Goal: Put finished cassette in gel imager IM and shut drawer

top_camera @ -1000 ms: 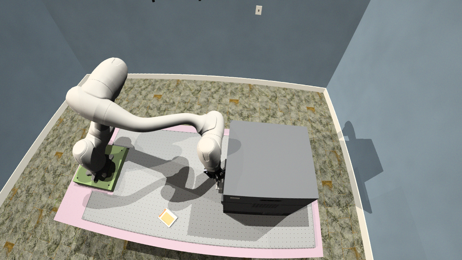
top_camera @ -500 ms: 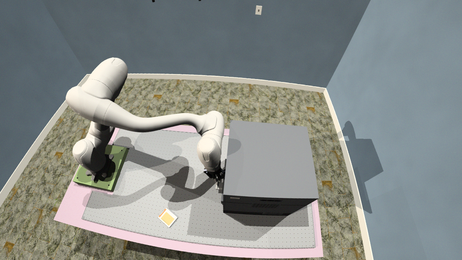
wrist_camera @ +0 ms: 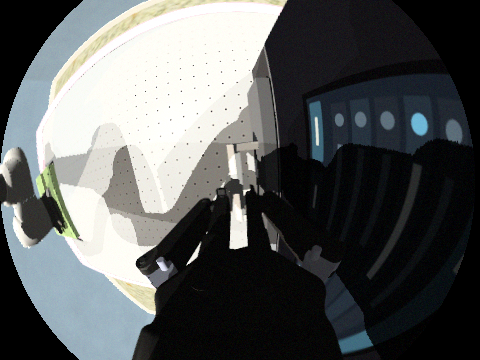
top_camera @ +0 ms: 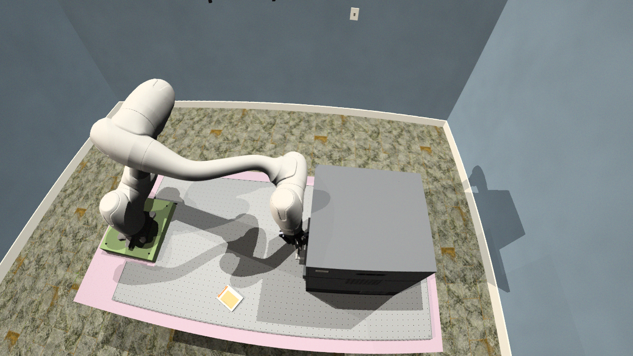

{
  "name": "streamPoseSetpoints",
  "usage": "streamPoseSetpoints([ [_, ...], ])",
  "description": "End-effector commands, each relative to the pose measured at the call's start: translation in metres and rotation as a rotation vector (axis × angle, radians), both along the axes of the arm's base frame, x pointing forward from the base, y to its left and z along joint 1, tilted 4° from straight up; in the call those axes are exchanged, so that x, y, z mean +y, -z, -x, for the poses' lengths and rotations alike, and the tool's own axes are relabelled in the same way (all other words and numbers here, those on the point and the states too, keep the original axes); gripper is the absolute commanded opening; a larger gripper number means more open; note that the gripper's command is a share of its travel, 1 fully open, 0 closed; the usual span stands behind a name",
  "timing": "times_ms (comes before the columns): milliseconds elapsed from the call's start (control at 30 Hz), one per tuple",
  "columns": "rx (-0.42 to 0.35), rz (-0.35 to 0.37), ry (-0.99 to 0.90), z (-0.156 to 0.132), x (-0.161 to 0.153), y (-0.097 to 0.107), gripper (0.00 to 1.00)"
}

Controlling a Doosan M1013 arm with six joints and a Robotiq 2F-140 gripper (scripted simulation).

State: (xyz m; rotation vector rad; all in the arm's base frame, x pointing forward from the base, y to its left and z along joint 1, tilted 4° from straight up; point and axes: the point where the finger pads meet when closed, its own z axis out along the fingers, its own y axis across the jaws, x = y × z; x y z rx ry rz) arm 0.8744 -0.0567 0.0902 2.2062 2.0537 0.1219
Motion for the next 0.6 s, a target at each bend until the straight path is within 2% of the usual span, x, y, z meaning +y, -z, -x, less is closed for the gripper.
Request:
streamPoseSetpoints([
  [0,0.001,0.000,0.000,0.0004,0.0001,0.0002,0.10],
  [567,0.005,-0.001,0.000,0.0020,0.0002,0.0005,0.10],
])
